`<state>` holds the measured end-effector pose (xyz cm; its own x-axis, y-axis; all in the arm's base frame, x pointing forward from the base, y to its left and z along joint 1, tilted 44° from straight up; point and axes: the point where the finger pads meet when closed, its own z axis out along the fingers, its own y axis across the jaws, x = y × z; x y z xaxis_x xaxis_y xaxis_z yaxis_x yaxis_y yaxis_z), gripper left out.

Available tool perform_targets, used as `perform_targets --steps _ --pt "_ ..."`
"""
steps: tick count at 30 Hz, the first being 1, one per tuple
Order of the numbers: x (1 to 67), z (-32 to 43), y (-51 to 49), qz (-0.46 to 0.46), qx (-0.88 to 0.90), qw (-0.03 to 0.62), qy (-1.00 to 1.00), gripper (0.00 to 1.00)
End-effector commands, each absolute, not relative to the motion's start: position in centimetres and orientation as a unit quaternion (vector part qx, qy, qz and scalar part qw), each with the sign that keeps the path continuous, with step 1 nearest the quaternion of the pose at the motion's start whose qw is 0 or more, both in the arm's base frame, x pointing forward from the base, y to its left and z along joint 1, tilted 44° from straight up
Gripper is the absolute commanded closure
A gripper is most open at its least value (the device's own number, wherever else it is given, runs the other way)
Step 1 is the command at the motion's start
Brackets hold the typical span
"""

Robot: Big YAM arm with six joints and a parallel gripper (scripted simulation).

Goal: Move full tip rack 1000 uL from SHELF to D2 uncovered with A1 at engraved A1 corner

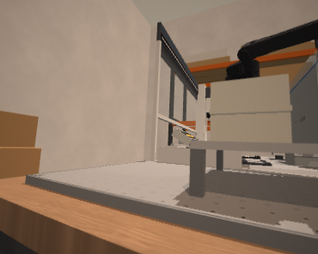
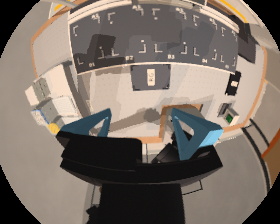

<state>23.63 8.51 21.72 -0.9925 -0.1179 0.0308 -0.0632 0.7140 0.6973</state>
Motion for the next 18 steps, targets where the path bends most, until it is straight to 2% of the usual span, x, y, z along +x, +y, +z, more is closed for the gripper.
perform_targets --steps 1,18 --pt "23.8 21.4 7.5 -0.376 0.066 0.024 -0.924 0.00" --pt "24.3 16.1 1.9 -0.372 0.070 0.014 -0.925 0.00"
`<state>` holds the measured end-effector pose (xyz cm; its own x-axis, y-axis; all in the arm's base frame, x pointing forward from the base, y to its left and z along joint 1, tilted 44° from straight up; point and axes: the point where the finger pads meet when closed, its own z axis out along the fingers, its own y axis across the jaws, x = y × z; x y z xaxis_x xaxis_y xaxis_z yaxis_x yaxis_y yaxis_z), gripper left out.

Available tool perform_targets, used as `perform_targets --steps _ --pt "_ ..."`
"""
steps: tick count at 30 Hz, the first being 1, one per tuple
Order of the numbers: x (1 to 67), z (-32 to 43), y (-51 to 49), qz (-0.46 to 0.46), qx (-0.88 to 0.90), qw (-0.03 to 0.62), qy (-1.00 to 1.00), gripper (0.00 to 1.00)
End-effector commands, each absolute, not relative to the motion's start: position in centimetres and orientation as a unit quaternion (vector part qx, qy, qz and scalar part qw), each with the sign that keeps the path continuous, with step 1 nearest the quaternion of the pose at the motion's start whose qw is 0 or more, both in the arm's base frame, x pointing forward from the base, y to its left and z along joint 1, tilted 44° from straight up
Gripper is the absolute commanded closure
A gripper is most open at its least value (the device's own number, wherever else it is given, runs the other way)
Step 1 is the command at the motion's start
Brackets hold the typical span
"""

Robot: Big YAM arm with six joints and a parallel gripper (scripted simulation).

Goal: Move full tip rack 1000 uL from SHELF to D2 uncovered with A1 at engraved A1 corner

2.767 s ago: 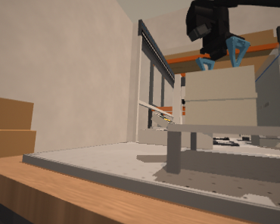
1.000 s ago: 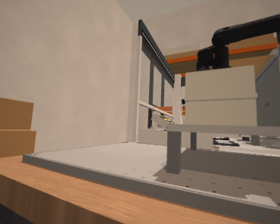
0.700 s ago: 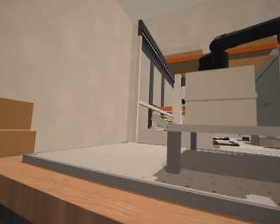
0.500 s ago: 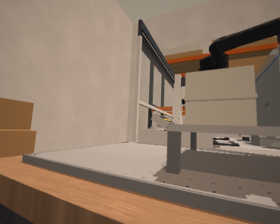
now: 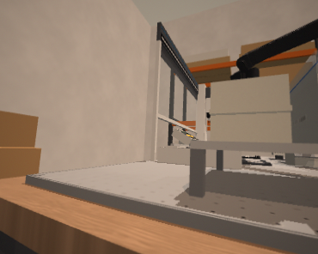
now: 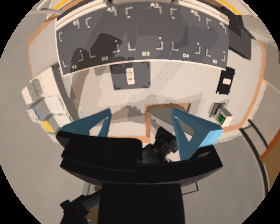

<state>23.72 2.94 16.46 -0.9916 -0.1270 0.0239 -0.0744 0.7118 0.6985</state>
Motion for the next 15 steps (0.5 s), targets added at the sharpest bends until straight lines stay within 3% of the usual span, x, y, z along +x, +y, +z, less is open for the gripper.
perform_targets --steps 1,15 --pt "24.2 15.7 1.6 -0.373 0.070 0.016 -0.925 0.00" --pt "25.3 15.7 1.7 -0.365 0.157 -0.030 -0.917 0.00"
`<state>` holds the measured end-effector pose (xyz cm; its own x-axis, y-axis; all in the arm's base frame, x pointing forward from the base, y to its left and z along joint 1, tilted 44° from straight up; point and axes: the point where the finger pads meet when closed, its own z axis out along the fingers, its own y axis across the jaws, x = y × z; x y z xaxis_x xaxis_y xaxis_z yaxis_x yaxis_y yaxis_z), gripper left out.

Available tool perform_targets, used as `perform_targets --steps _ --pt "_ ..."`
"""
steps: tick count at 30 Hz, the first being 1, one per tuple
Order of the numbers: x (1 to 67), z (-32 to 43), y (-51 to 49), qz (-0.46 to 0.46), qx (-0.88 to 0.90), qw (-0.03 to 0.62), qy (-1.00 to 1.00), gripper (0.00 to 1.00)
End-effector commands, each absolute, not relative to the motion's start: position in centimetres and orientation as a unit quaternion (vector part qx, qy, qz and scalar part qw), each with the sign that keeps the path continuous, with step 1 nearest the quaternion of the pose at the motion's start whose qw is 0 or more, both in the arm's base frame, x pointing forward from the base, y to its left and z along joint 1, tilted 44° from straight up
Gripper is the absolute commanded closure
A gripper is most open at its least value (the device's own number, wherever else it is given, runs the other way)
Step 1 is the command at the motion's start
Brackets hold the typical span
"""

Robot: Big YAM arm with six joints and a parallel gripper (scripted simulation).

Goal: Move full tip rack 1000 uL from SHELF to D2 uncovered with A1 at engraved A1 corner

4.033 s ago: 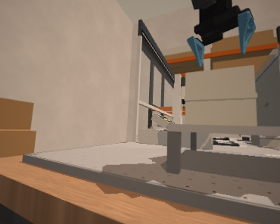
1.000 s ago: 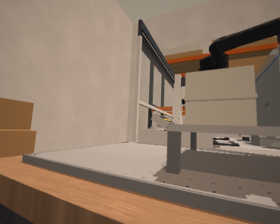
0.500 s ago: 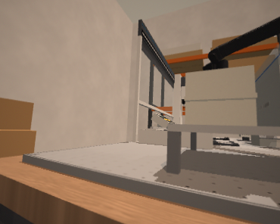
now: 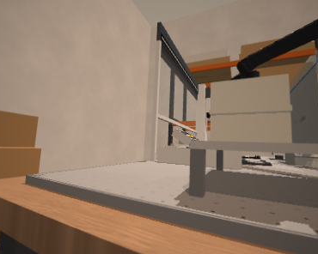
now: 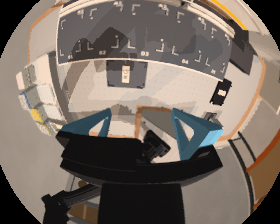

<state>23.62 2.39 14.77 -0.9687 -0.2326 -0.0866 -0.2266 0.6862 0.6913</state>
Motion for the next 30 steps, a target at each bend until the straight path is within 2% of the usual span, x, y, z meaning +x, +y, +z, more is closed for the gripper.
perform_targets --steps 1,30 --pt "25.07 15.71 1.78 -0.367 0.164 -0.029 -0.915 0.00" --pt "25.04 15.69 1.82 -0.347 0.403 -0.126 -0.838 0.00"
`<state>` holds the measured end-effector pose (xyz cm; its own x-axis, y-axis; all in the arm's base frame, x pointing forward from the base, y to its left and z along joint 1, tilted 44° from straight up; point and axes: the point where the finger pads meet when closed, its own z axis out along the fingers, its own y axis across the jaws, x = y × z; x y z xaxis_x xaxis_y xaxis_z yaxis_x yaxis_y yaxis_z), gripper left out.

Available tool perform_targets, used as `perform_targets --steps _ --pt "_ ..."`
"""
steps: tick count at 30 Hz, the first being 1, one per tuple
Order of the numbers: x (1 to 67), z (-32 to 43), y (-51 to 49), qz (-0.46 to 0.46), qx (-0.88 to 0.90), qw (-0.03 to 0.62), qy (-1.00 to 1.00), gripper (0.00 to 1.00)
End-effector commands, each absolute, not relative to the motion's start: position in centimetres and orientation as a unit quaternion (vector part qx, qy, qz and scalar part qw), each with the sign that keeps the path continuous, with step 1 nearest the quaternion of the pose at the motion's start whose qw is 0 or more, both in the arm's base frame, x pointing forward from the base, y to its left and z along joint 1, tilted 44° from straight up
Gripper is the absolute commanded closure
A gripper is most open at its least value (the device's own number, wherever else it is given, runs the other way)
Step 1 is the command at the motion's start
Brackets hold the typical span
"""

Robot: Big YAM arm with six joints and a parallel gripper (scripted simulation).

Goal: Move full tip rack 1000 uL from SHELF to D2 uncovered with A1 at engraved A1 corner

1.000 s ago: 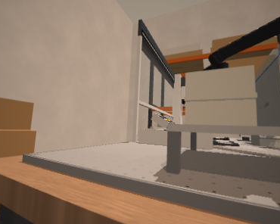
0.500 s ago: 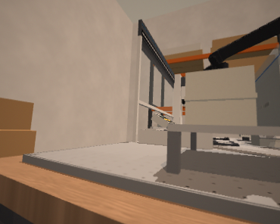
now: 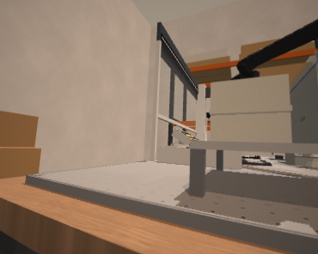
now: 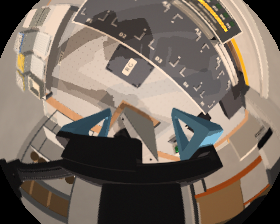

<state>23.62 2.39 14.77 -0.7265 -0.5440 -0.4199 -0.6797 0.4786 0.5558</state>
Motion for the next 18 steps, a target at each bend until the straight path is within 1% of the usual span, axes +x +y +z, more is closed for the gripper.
perform_targets --steps 1,7,8,12,14,18 --pt "25.0 15.7 1.8 0.345 -0.411 0.129 0.834 0.00" --pt "25.0 15.7 1.8 0.343 -0.429 0.137 0.825 0.00" --pt "24.0 14.5 2.9 0.350 -0.439 0.132 0.817 0.00" --pt "23.9 14.2 3.1 0.343 -0.472 0.146 0.799 0.00" --pt "25.1 15.1 2.6 0.328 -0.491 0.163 0.790 0.00" --pt "24.8 15.0 2.6 0.326 -0.518 0.173 0.772 0.00"
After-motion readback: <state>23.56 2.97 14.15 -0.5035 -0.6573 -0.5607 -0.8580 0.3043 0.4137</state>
